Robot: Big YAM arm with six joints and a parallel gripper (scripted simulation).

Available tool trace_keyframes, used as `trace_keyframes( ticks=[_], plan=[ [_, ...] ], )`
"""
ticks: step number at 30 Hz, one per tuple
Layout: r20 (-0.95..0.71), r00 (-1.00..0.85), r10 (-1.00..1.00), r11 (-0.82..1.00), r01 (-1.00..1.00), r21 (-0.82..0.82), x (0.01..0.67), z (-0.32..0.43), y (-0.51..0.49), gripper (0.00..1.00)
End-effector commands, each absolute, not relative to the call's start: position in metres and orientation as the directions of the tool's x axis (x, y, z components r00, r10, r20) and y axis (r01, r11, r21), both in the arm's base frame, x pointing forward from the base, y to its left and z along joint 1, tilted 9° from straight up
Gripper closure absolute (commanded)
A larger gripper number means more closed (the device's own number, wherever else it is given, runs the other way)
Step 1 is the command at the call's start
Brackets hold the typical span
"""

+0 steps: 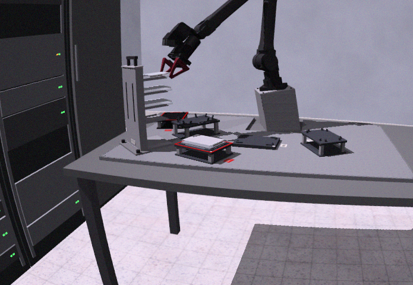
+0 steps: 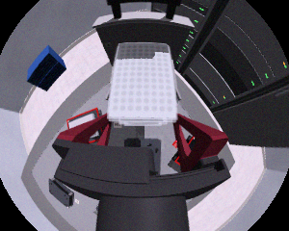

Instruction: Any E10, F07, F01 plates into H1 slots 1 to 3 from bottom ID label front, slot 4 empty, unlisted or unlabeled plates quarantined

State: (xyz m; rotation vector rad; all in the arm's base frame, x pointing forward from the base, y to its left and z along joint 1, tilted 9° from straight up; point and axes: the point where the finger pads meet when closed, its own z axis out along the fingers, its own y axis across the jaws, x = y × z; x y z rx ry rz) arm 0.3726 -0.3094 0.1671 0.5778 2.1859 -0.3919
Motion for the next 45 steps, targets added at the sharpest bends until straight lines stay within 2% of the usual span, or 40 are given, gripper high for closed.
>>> trace_keyframes(
  ticks=[1, 21, 24, 45],
  plan=[
    [-0.842, -0.492, 0.221, 0.840, 0.534, -0.091, 0.392, 0.218, -0.326, 0.14],
    [-0.849, -0.484, 0.214, 0.837, 0.538, -0.096, 0.386, 0.224, -0.325, 0.14],
    [-0.816, -0.523, 0.246, 0.839, 0.536, -0.090, 0.368, 0.191, -0.313, 0.14],
    [-0.812, -0.531, 0.242, 0.844, 0.528, -0.094, 0.348, 0.185, -0.298, 0.14]
  ],
)
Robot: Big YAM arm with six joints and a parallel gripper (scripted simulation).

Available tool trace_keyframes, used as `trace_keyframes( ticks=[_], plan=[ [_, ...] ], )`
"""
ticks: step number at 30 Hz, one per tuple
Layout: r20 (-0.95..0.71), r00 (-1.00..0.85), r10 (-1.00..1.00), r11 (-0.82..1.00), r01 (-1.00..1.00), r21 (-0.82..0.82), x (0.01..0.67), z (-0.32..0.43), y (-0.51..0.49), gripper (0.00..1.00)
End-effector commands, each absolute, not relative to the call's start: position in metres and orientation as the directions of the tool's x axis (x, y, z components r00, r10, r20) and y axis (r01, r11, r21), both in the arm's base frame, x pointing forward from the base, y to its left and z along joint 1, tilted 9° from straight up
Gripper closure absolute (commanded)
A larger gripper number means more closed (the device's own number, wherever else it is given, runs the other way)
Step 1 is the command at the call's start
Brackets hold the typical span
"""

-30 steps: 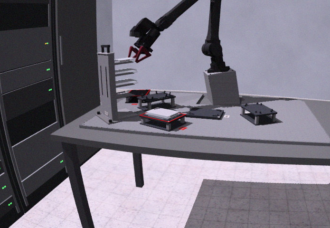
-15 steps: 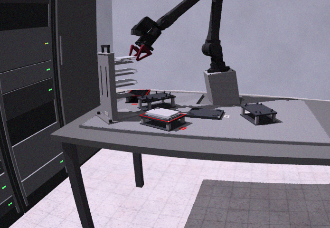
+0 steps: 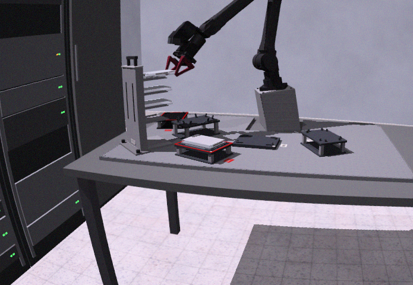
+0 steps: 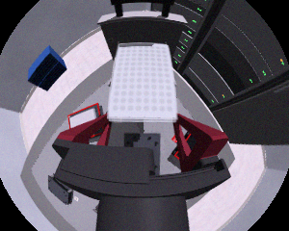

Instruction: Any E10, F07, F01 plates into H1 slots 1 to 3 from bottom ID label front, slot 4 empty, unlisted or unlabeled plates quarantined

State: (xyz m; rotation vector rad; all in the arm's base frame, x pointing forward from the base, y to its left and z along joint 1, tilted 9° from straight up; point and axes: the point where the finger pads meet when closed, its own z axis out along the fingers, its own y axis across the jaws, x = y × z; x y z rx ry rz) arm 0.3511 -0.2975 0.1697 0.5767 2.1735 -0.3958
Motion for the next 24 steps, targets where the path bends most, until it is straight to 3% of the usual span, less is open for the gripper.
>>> trace_keyframes(
  ticks=[1, 24],
  plan=[
    [-0.811, -0.531, 0.244, 0.843, 0.530, -0.094, 0.346, 0.185, -0.298, 0.14],
    [-0.817, -0.526, 0.236, 0.845, 0.526, -0.094, 0.328, 0.182, -0.284, 0.14]
  ],
)
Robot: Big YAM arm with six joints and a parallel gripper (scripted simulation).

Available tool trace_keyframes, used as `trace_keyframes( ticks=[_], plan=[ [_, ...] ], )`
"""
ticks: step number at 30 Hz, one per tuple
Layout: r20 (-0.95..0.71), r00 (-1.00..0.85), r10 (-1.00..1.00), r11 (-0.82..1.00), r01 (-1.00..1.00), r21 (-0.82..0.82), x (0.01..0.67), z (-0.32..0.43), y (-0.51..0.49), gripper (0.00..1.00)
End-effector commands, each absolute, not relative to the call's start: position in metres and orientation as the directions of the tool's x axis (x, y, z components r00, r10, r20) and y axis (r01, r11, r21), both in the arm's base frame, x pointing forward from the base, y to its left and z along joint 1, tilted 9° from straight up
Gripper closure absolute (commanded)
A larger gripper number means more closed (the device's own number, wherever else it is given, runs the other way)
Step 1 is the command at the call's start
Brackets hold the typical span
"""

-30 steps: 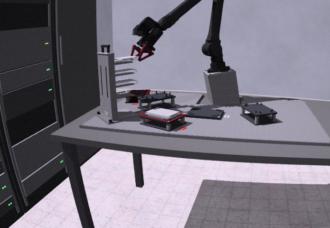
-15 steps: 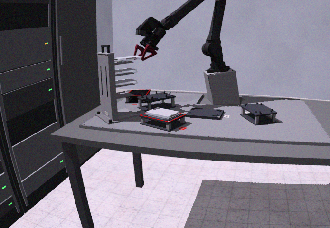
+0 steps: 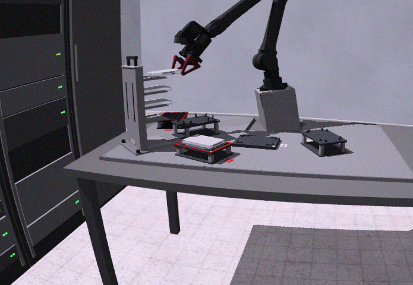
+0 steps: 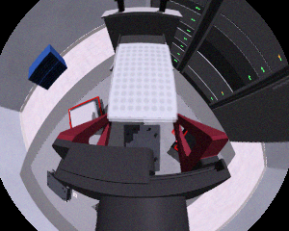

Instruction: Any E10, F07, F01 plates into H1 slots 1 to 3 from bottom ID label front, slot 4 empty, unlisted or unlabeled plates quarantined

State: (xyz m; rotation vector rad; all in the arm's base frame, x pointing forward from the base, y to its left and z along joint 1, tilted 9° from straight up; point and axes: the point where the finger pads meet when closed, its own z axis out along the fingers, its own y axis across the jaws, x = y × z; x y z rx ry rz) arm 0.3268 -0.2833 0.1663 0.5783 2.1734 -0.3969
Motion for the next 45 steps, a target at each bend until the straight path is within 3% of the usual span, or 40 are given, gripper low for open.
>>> trace_keyframes(
  ticks=[1, 45],
  plan=[
    [-0.815, -0.529, 0.238, 0.845, 0.526, -0.095, 0.326, 0.181, -0.283, 0.14],
    [-0.806, -0.538, 0.247, 0.844, 0.529, -0.094, 0.278, 0.169, -0.256, 0.14]
  ],
)
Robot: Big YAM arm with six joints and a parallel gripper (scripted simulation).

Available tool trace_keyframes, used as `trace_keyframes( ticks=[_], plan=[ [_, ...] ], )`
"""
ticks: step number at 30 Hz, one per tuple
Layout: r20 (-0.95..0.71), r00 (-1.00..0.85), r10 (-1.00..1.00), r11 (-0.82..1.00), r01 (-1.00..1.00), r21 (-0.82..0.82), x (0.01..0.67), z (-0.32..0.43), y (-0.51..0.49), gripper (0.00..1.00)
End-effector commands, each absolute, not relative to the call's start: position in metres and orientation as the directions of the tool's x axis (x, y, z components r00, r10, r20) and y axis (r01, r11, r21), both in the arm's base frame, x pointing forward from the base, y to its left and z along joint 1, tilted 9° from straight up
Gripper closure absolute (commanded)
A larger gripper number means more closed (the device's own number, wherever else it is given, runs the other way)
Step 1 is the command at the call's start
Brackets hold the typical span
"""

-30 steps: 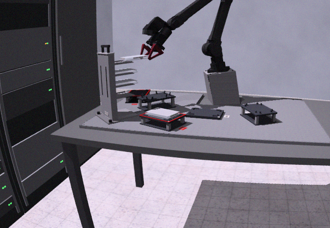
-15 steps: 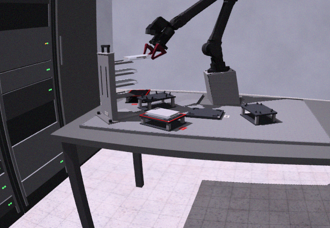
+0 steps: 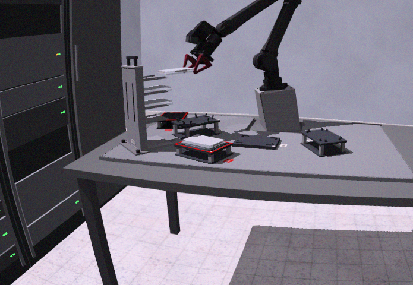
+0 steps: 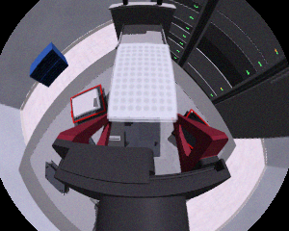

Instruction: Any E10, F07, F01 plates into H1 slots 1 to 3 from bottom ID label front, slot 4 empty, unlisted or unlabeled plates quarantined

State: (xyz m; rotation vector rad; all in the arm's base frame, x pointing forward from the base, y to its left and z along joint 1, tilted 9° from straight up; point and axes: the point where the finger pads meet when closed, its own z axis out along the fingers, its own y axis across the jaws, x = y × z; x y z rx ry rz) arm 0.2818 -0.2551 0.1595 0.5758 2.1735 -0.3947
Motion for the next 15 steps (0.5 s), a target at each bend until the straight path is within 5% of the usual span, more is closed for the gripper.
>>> trace_keyframes(
  ticks=[1, 15],
  plan=[
    [-0.805, -0.538, 0.249, 0.842, 0.531, -0.094, 0.276, 0.169, -0.256, 0.14],
    [-0.810, -0.534, 0.242, 0.843, 0.529, -0.097, 0.265, 0.168, -0.248, 0.14]
  ],
)
